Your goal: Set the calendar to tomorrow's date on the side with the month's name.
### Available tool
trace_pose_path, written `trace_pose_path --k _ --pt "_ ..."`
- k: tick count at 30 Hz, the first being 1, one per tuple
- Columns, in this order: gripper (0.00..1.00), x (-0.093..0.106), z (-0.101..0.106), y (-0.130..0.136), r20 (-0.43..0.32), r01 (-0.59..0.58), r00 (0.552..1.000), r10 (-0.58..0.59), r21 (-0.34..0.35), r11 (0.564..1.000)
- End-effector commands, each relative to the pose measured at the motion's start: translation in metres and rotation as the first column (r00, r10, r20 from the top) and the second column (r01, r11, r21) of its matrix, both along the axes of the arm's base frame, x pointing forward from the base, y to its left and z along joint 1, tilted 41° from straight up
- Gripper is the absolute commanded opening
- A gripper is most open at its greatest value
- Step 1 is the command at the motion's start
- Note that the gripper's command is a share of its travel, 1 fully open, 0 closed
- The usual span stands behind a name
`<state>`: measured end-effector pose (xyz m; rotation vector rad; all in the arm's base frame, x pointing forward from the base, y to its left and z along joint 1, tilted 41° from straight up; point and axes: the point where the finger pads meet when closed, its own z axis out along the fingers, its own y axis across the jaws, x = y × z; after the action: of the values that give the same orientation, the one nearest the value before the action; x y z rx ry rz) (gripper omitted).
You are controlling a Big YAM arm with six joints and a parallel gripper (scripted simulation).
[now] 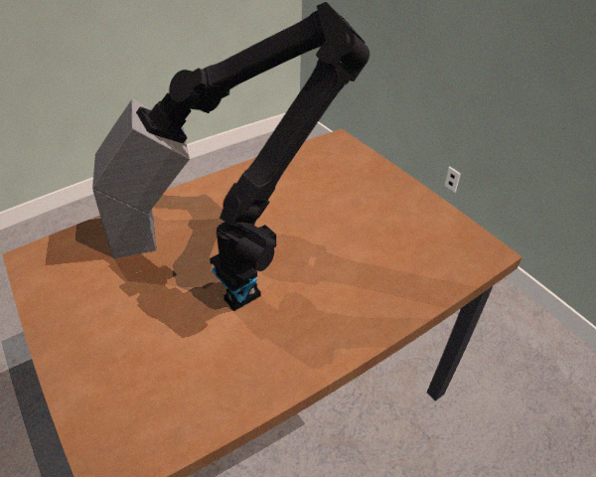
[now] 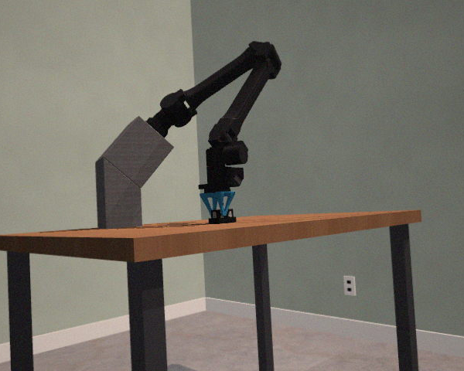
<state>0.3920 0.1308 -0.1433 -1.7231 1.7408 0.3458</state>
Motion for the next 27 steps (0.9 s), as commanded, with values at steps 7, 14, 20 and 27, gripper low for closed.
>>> trace_pose_path --k 7,14,20,27 --pt "0.47 -0.003 0.015 -0.014 0.009 0.010 1.000 -0.010 0.001 1.000" --pt "0.47 -0.003 0.034 -0.027 0.022 0.010 1.000 -0.010 0.001 1.000" --pt "0.47 -0.015 0.057 -0.047 0.017 0.010 1.000 -0.010 0.001 1.000" --pt "0.47 -0.018 0.074 -0.060 0.023 0.010 1.000 -0.010 -0.001 1.000"
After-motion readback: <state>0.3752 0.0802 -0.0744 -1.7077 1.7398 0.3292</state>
